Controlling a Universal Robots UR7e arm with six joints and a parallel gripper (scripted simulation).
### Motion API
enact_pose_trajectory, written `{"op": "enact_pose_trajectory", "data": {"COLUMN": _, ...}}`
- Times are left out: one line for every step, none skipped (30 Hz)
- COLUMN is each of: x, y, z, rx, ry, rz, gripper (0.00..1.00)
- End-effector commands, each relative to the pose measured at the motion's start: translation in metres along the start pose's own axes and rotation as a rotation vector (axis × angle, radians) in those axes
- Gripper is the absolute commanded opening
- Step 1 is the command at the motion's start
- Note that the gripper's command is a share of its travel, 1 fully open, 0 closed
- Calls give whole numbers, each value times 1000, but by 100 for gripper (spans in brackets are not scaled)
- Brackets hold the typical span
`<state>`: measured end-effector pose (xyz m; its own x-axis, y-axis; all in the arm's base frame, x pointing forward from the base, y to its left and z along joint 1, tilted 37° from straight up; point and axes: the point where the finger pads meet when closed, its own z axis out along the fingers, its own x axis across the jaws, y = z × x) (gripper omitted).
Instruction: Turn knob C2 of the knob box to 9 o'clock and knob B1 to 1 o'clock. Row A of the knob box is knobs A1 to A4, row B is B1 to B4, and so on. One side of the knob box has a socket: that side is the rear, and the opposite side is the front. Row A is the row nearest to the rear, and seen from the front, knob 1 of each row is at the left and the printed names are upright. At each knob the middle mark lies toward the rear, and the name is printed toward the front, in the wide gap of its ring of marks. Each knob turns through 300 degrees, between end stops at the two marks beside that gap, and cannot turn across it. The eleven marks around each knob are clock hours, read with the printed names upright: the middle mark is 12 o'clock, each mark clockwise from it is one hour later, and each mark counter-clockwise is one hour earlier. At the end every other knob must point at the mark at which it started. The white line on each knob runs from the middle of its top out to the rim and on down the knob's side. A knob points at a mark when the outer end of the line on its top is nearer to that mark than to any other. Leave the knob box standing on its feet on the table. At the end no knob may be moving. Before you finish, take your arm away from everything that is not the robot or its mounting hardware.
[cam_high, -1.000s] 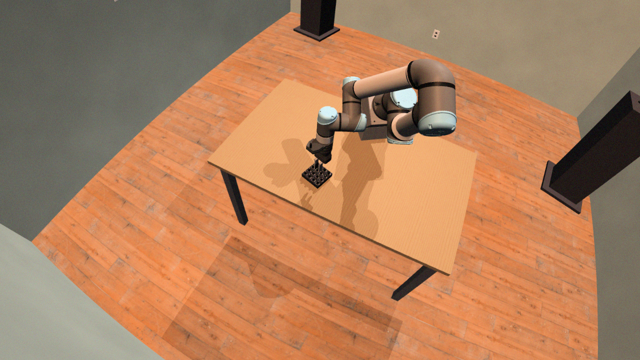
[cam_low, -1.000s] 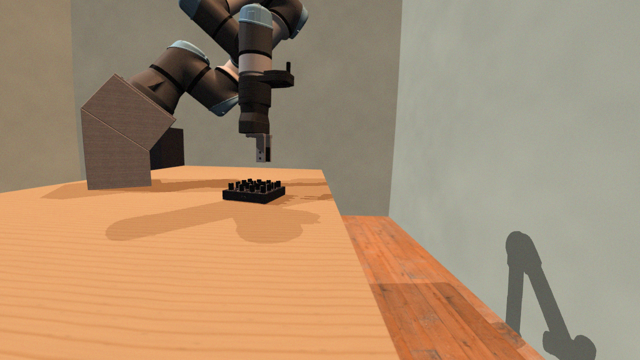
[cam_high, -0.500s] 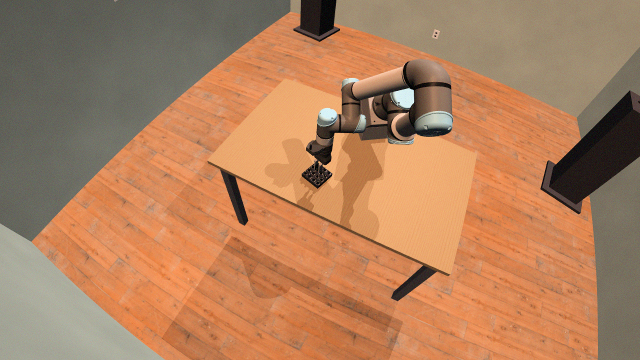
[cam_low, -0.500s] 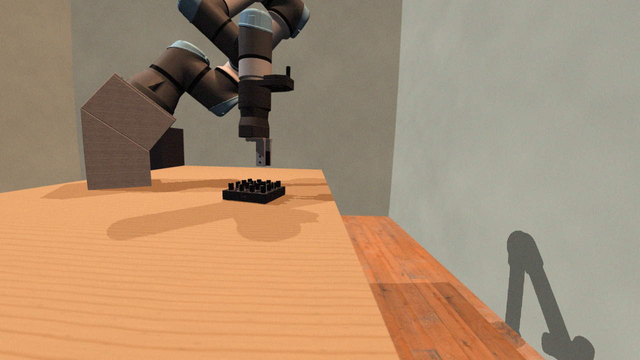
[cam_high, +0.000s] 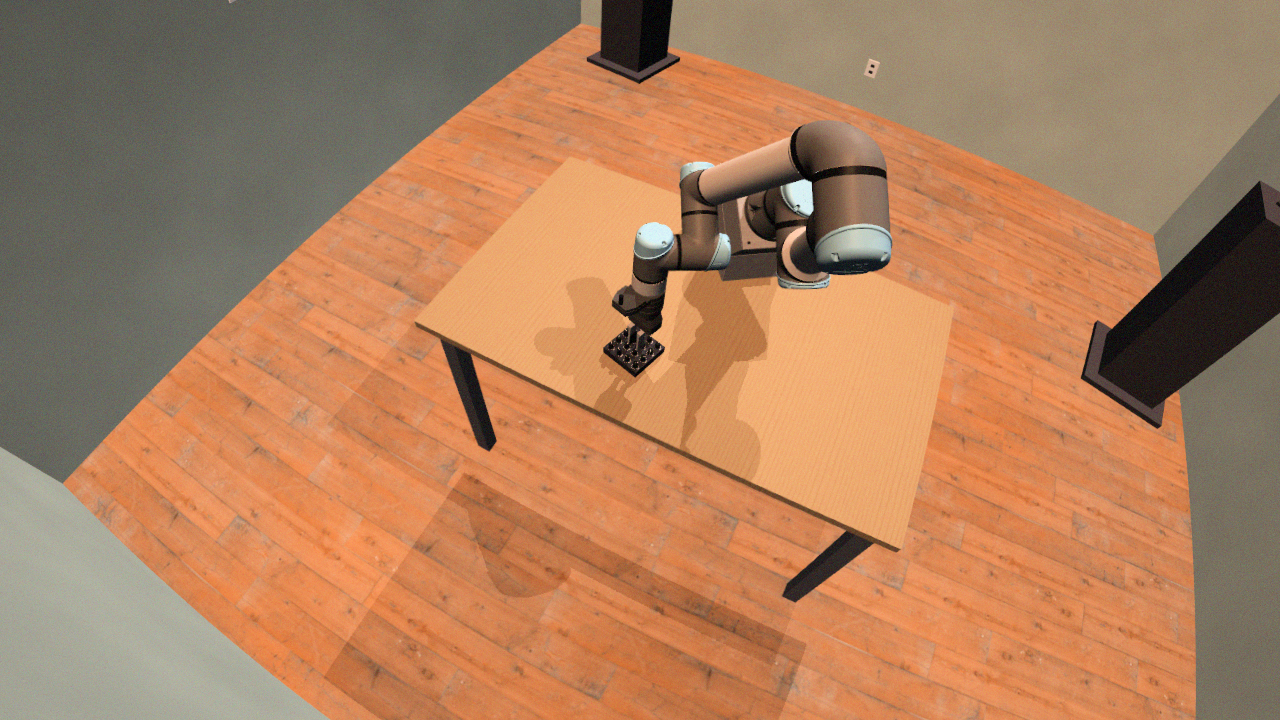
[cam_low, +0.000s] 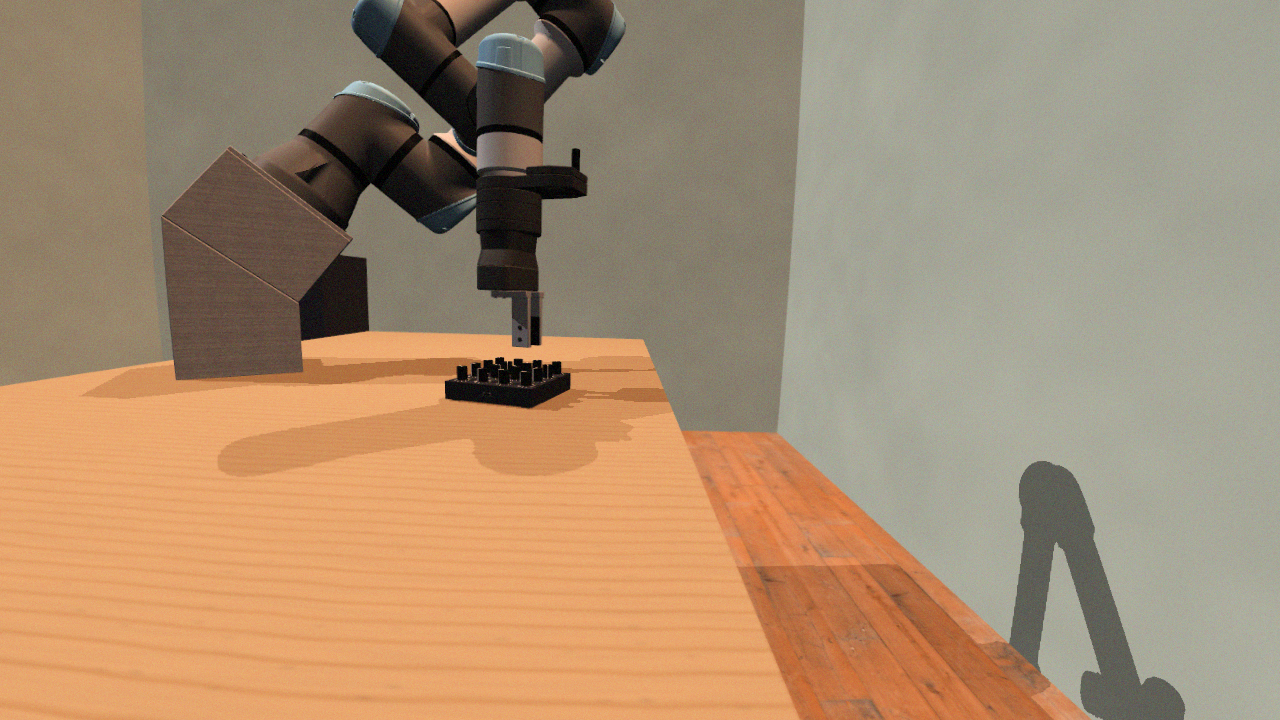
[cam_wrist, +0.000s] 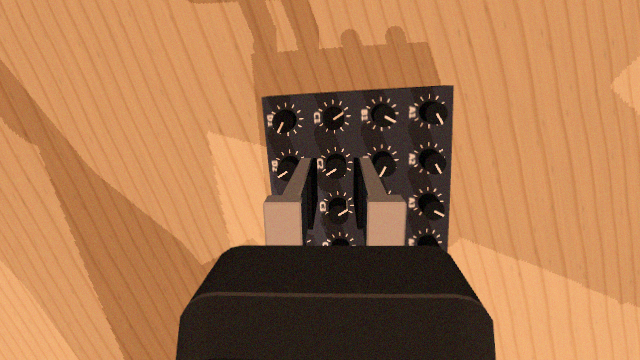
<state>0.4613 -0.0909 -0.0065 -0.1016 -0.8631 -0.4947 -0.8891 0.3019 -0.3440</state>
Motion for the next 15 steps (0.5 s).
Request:
{"op": "enact_pose_trajectory", "data": {"x": 0, "y": -1, "z": 4, "rx": 2, "ry": 1, "rz": 0, "gripper": 46}}
{"op": "enact_pose_trajectory", "data": {"x": 0, "y": -1, "z": 5, "rx": 2, "ry": 1, "rz": 0, "gripper": 46}}
{"op": "enact_pose_trajectory", "data": {"x": 0, "y": -1, "z": 6, "rx": 2, "ry": 1, "rz": 0, "gripper": 46}}
{"op": "enact_pose_trajectory", "data": {"x": 0, "y": -1, "z": 7, "rx": 2, "ry": 1, "rz": 0, "gripper": 46}}
{"op": "enact_pose_trajectory", "data": {"x": 0, "y": -1, "z": 8, "rx": 2, "ry": 1, "rz": 0, "gripper": 46}}
{"op": "enact_pose_trajectory", "data": {"x": 0, "y": -1, "z": 9, "rx": 2, "ry": 1, "rz": 0, "gripper": 46}}
{"op": "enact_pose_trajectory", "data": {"x": 0, "y": -1, "z": 10, "rx": 2, "ry": 1, "rz": 0, "gripper": 46}}
{"op": "enact_pose_trajectory", "data": {"x": 0, "y": -1, "z": 10, "rx": 2, "ry": 1, "rz": 0, "gripper": 46}}
{"op": "enact_pose_trajectory", "data": {"x": 0, "y": -1, "z": 11, "rx": 2, "ry": 1, "rz": 0, "gripper": 46}}
{"op": "enact_pose_trajectory", "data": {"x": 0, "y": -1, "z": 12, "rx": 2, "ry": 1, "rz": 0, "gripper": 46}}
{"op": "enact_pose_trajectory", "data": {"x": 0, "y": -1, "z": 12, "rx": 2, "ry": 1, "rz": 0, "gripper": 46}}
{"op": "enact_pose_trajectory", "data": {"x": 0, "y": -1, "z": 13, "rx": 2, "ry": 1, "rz": 0, "gripper": 46}}
{"op": "enact_pose_trajectory", "data": {"x": 0, "y": 0, "z": 13, "rx": 2, "ry": 1, "rz": 0, "gripper": 46}}
{"op": "enact_pose_trajectory", "data": {"x": 0, "y": 0, "z": 14, "rx": 2, "ry": 1, "rz": 0, "gripper": 46}}
{"op": "enact_pose_trajectory", "data": {"x": 0, "y": 0, "z": 14, "rx": 2, "ry": 1, "rz": 0, "gripper": 46}}
